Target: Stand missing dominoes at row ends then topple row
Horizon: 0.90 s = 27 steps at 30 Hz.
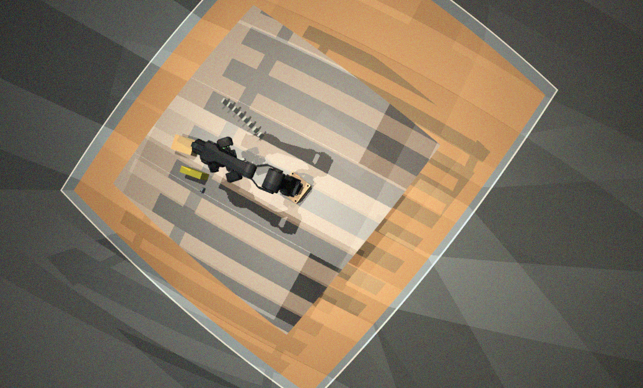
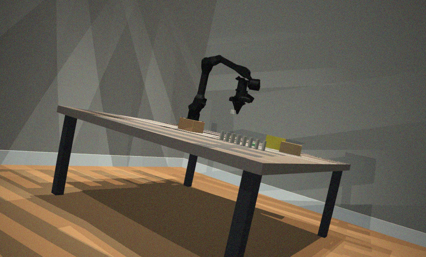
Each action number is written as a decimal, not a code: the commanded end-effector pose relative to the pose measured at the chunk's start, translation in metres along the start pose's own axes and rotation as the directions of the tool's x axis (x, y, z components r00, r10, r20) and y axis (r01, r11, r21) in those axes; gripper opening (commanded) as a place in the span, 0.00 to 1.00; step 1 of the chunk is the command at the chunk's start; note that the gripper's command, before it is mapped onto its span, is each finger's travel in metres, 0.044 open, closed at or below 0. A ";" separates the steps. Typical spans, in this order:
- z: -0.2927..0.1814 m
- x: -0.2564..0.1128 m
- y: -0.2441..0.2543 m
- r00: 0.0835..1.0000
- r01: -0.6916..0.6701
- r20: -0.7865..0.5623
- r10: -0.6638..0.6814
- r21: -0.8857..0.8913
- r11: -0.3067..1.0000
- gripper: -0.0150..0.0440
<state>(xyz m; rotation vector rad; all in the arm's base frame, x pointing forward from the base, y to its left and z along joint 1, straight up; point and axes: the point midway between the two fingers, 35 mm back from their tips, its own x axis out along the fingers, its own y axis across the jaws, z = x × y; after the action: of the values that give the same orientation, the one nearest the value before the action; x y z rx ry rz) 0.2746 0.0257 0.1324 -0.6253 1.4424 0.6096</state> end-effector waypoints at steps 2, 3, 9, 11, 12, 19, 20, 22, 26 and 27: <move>0.049 0.001 0.045 1.000 -0.011 -0.004 0.010 -0.320 0.947 0.30; 0.058 0.001 0.056 1.000 -0.011 -0.003 0.011 -0.383 0.924 0.30; 0.071 0.001 0.073 1.000 -0.012 -0.002 0.013 -0.471 0.882 0.30; 0.071 0.001 0.073 1.000 -0.012 -0.002 0.013 -0.471 0.882 0.30; 0.071 0.001 0.073 1.000 -0.012 -0.002 0.013 -0.471 0.882 0.30; 0.090 0.020 0.068 0.992 -0.013 0.110 0.062 -0.400 0.916 0.30; 0.093 0.023 0.066 0.989 -0.014 0.131 0.070 -0.387 0.922 0.30; 0.100 0.029 0.064 0.981 -0.017 0.172 0.085 -0.363 0.932 0.30; 0.112 0.039 0.058 0.961 -0.025 0.255 0.111 -0.319 0.948 0.30; 0.115 0.042 0.057 0.954 -0.027 0.275 0.117 -0.308 0.951 0.30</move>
<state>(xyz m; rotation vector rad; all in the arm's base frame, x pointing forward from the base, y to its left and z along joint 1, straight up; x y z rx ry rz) 0.3072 0.1443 0.1031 -0.7629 1.1447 0.9551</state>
